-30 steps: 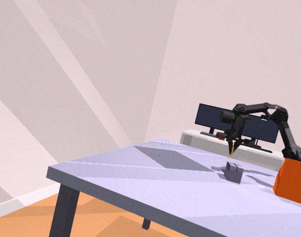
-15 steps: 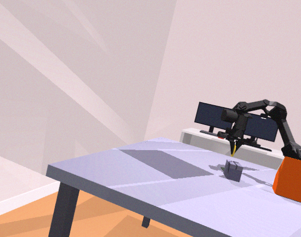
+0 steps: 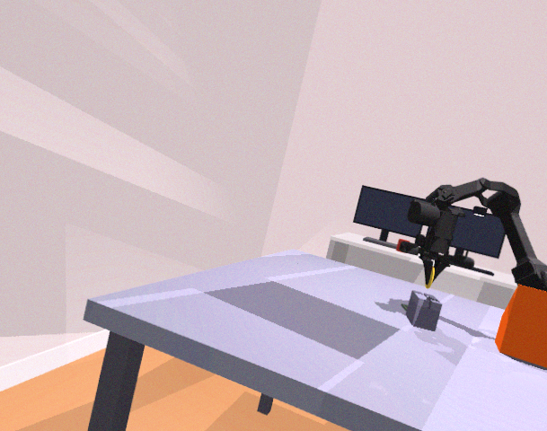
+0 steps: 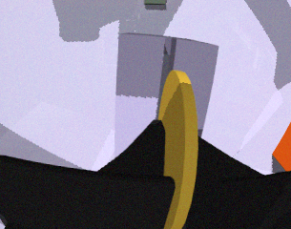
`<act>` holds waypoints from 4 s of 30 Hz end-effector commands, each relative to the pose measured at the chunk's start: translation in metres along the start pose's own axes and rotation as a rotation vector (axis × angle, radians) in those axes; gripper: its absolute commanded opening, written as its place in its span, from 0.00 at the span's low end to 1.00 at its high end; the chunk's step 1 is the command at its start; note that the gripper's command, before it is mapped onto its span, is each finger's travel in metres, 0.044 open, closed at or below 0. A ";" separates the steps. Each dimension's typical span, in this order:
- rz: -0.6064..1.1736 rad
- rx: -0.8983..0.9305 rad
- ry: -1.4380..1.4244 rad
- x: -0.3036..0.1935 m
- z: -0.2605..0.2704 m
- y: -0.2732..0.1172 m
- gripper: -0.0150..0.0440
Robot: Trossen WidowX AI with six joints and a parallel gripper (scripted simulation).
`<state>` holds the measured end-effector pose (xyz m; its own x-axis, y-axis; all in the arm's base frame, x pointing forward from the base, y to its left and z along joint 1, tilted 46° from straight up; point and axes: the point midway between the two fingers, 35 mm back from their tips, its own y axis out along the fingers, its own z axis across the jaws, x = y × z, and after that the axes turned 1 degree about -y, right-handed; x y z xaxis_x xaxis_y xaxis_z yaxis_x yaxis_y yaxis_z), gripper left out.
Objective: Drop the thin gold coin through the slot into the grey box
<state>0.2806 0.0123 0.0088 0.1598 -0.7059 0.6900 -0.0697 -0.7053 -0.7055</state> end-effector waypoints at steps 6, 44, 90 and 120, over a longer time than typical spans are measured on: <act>-0.001 0.000 0.000 -0.002 -0.001 0.000 0.25; -0.003 -0.003 0.000 -0.009 -0.003 0.001 0.25; -0.001 -0.004 0.001 -0.008 -0.003 0.018 0.53; -0.006 -0.011 -0.003 -0.008 -0.007 -0.043 1.00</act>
<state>0.2755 0.0452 0.0330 0.1668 -0.6994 0.6950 -0.0802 -0.7121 -0.6974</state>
